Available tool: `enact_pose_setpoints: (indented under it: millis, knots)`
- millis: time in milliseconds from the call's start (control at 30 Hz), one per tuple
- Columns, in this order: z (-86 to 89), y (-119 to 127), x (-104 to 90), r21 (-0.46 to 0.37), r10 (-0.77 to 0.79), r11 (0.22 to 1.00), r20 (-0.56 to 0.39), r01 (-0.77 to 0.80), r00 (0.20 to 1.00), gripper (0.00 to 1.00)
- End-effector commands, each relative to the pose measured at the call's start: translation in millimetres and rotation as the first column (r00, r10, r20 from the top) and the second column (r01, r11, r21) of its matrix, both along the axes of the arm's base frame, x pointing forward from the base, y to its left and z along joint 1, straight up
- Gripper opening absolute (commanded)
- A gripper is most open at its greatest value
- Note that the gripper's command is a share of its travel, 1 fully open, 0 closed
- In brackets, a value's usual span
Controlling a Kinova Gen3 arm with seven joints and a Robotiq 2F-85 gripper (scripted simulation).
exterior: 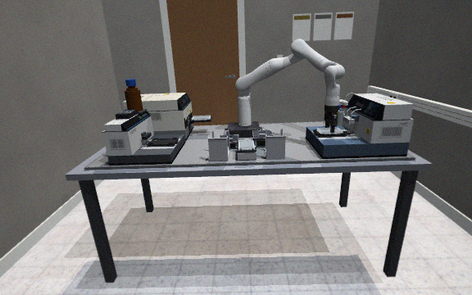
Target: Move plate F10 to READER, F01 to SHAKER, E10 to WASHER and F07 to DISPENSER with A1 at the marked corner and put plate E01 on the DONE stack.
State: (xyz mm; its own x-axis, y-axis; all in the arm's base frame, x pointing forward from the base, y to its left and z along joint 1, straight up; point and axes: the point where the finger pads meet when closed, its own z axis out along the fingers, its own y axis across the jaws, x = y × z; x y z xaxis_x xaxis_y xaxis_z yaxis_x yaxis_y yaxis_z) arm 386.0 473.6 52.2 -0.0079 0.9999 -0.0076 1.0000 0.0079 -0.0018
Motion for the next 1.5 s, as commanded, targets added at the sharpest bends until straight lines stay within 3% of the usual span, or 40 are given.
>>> enact_pose_setpoints:
  millis: [0,1467]
  knots:
    - [0.0,0,0.6,0.002,0.0,1.0,0.0,0.0,1.0,0.94]
    - [12.4,0,0.3,-0.001,-0.002,1.0,0.001,0.002,1.0,0.94]
